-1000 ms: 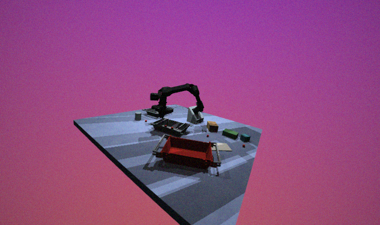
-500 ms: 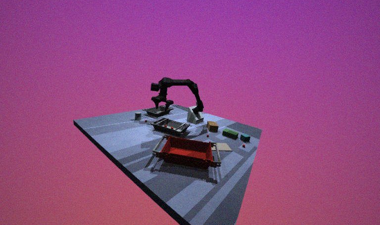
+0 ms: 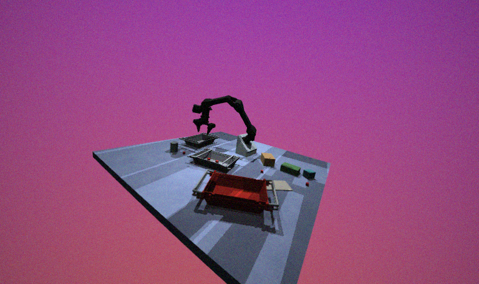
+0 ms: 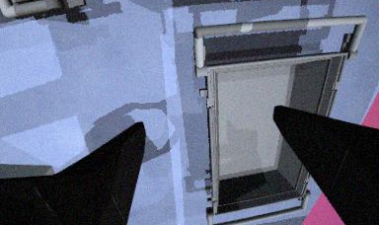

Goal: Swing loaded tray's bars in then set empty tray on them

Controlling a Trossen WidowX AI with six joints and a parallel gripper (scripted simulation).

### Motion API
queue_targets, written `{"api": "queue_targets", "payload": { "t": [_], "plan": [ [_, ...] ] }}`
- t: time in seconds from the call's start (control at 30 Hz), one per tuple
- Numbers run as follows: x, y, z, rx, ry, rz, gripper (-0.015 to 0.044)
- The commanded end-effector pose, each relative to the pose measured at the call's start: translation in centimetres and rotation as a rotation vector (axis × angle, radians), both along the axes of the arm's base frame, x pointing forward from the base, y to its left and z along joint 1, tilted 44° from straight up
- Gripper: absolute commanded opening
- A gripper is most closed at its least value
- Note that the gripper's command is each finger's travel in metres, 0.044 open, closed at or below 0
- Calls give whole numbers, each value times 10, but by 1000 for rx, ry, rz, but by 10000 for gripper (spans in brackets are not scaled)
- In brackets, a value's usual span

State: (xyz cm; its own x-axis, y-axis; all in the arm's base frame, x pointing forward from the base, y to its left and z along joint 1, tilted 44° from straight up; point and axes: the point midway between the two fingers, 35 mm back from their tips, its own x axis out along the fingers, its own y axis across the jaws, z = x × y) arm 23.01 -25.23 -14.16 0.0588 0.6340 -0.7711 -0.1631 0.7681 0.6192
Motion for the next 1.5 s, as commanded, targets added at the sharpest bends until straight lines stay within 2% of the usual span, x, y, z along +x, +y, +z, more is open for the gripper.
{"api": "queue_targets", "payload": {
  "t": [0.0,0.1,0.17,0.4,0.83,1.07,1.47],
  "plan": [
    [-56,0,-34,29,16,9,440],
    [-99,2,-55,47,16,6,440],
    [-109,3,-60,52,15,5,440],
    [-109,5,-63,52,15,5,440],
    [-105,58,-120,54,14,5,440],
    [-105,61,-122,54,14,5,440],
    [-105,61,-122,54,14,5,264]
  ]
}}
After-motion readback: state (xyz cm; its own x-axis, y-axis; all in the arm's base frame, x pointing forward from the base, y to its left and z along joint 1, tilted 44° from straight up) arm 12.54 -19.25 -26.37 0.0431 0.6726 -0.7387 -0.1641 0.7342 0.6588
